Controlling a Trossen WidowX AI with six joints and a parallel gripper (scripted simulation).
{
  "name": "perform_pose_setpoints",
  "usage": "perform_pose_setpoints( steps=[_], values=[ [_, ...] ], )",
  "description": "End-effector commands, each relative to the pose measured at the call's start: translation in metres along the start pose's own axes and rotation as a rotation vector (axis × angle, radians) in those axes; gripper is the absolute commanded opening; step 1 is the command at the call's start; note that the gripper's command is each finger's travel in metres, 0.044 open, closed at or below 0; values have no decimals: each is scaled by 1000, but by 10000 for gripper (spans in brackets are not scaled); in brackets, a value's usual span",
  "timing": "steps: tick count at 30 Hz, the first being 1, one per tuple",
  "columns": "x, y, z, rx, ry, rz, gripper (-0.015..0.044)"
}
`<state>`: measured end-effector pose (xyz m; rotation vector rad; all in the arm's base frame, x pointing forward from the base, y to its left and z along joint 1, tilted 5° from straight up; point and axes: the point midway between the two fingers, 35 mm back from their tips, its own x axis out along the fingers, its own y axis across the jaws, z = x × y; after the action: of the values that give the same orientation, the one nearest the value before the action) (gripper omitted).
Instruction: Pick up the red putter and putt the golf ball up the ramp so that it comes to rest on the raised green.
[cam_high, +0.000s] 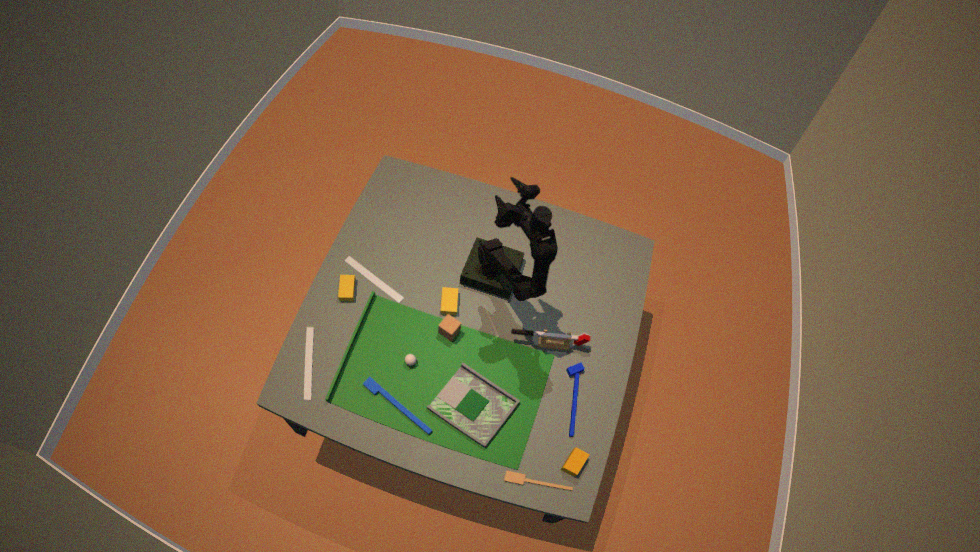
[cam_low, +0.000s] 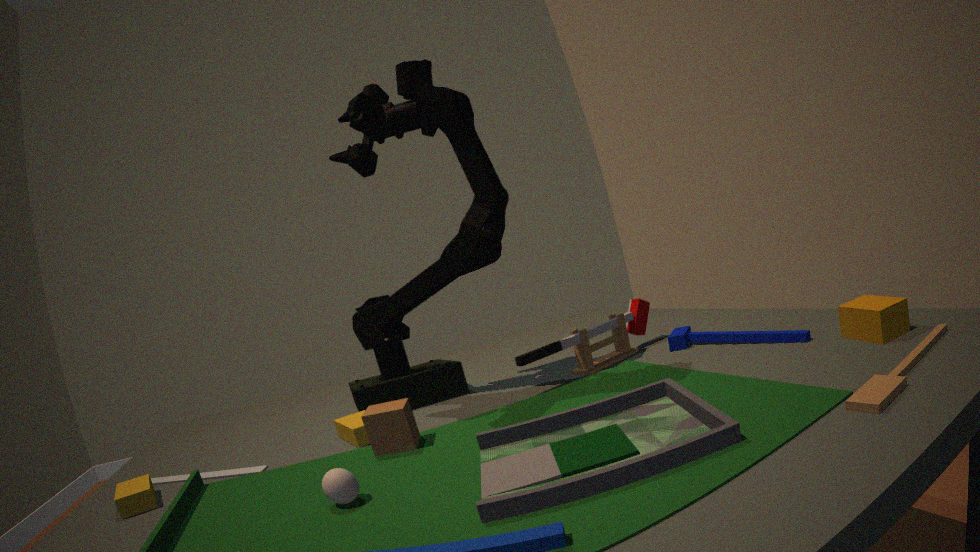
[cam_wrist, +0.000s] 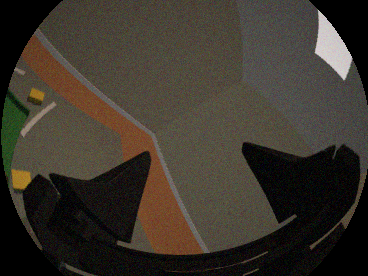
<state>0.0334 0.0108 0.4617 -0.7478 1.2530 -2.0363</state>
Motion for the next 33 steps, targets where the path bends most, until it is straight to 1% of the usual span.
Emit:
perform_pose_setpoints(
  steps=[1, 6, 10, 14, 17, 20, 24, 28, 33],
  values=[
    [43, 9, -3, 21, -160, 202, 440],
    [84, 33, 12, 22, -349, 429, 440],
    [105, 61, 36, -1, -501, 608, 440],
    [112, 94, 66, -45, -655, 783, 440],
    [107, 122, 90, -97, -772, 909, 440],
    [93, 150, 114, -162, -891, 1029, 440],
    [60, 188, 141, -269, -1049, 1177, 440],
    [14, 223, 159, -392, -1200, 1317, 440],
    [-51, 258, 163, -562, -1367, 1459, 440]
  ],
)
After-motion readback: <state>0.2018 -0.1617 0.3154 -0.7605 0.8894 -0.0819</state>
